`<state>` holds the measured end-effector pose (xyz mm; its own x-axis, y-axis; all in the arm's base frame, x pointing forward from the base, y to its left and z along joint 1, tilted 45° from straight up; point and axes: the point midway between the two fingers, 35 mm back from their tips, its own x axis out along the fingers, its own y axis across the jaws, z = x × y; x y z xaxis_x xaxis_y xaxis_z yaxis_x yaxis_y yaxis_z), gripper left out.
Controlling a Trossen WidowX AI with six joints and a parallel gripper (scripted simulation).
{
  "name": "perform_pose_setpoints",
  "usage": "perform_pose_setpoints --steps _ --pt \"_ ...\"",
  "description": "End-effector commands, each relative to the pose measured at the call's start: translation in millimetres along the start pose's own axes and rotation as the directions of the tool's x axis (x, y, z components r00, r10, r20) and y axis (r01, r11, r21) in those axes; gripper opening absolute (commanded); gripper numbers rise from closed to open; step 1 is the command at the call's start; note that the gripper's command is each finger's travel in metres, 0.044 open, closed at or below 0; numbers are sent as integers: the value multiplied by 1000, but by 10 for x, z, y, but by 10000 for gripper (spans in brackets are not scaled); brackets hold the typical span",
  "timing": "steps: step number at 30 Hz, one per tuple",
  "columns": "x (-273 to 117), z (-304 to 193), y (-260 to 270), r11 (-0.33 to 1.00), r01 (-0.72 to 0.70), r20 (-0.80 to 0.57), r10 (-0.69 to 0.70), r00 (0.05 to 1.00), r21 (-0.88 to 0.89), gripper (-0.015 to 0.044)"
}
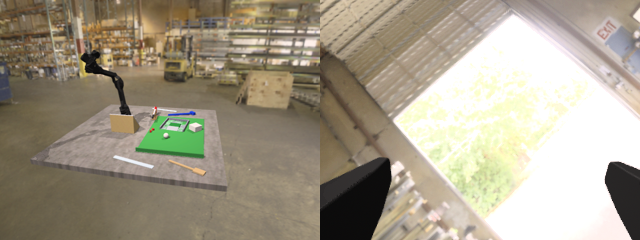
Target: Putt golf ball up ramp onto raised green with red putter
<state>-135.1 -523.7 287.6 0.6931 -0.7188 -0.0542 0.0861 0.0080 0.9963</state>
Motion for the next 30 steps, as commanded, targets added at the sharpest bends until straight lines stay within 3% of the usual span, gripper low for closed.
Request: perform_pose_setpoints --steps 1,9,16,23,30 --pt "495 -458 -102 990 26 -104 -41 994 -140 440" --pt "1282 -1639 -322 898 -32 -348 -137 927 -439 440" --pt "1596 -2812 -512 747 -222 -557 -230 798 -627 440" --pt "1533 -3997 -682 556 -508 -734 -322 597 -658 440" --pt "1044 -5136 -813 379 -789 -849 -422 318 -484 440"
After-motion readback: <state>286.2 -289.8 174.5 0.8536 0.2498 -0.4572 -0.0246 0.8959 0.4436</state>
